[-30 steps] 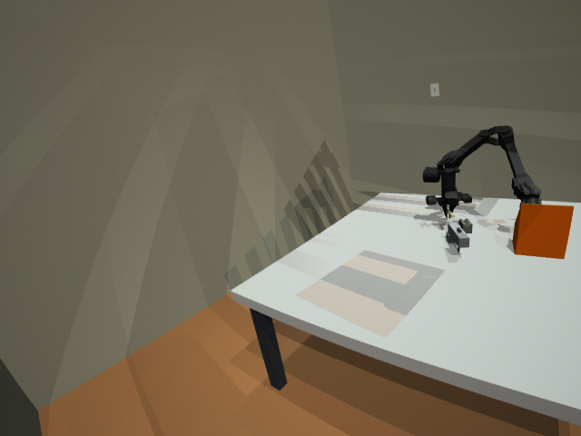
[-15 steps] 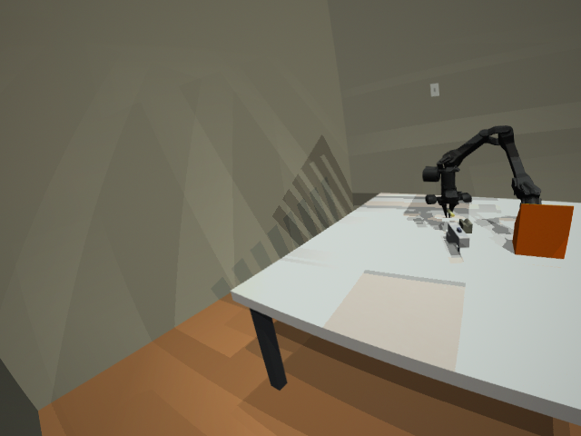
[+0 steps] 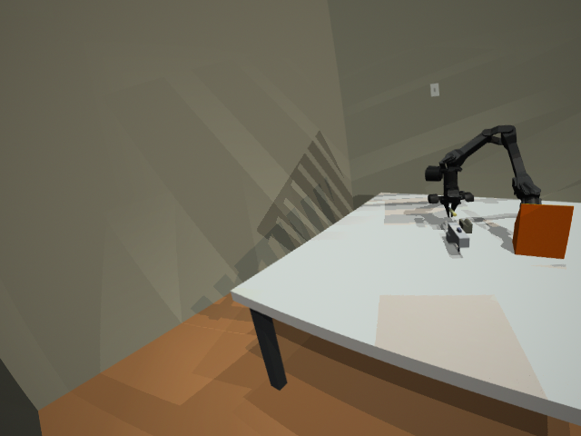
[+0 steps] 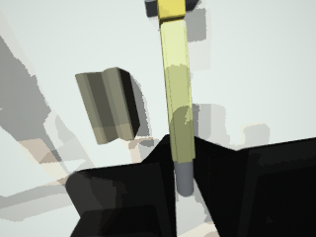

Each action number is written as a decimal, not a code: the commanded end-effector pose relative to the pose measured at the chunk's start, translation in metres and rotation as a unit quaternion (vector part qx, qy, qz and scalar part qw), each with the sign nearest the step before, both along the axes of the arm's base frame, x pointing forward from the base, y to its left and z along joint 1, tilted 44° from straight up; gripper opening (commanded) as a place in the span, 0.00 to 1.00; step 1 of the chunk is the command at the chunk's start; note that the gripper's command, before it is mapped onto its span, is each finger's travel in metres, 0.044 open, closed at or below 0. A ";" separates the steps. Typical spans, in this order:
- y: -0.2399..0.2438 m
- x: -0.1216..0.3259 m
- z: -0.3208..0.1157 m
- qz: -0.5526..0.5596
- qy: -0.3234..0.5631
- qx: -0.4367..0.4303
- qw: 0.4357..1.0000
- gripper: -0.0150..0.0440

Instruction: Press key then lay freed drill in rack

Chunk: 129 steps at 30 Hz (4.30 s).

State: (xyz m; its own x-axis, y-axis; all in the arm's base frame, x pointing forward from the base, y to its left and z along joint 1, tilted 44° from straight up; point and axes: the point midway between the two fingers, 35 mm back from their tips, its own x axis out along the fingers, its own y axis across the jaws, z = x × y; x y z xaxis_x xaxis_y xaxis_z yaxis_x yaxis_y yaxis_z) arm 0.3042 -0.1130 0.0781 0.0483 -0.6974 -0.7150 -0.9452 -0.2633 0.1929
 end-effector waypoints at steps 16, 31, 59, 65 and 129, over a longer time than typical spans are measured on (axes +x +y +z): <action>-0.013 -0.025 0.012 0.003 0.001 -0.002 1.000 0.25; -0.021 -0.045 0.023 0.003 0.001 -0.003 1.000 0.25; -0.043 -0.051 0.005 0.003 0.001 -0.003 1.000 0.25; -0.049 -0.050 0.001 0.003 0.001 -0.004 1.000 0.25; 0.044 -0.013 0.079 0.009 -0.184 0.056 0.981 1.00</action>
